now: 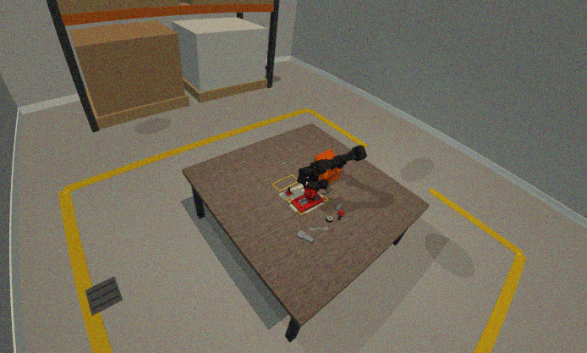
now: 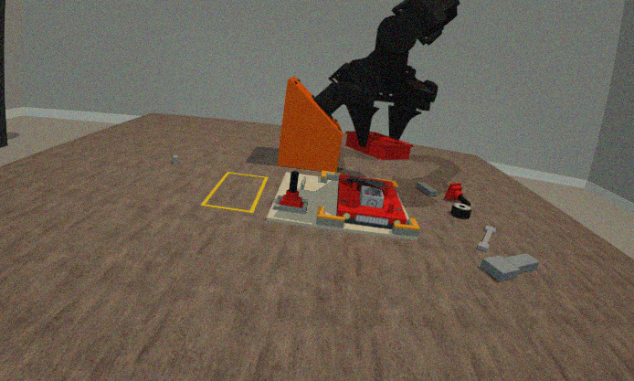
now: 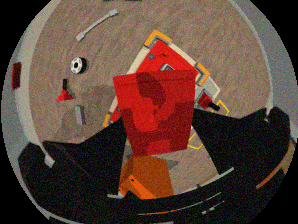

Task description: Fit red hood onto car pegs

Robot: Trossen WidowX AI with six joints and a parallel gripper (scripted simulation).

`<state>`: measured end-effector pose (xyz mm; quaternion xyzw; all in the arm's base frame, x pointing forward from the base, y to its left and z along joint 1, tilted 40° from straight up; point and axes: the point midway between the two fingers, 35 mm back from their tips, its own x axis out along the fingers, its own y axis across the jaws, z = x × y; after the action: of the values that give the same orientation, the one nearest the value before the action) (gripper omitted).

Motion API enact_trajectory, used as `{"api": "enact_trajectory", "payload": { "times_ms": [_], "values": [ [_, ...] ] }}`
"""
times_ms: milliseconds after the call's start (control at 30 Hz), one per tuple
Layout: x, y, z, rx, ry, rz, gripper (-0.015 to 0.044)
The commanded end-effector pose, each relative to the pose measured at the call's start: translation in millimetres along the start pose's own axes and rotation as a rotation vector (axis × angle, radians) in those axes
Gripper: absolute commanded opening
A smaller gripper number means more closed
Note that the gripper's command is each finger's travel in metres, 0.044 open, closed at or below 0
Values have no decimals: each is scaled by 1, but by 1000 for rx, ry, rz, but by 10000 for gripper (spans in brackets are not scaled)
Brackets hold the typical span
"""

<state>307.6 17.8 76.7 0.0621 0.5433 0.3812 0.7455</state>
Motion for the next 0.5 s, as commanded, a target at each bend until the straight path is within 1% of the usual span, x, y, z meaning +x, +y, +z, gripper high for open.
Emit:
{"api": "enact_trajectory", "payload": {
  "times_ms": [0,467],
  "values": [
    [0,-6,7,144,3,-3,0],
    [0,-25,29,618,1,-7,0]
  ]
}}
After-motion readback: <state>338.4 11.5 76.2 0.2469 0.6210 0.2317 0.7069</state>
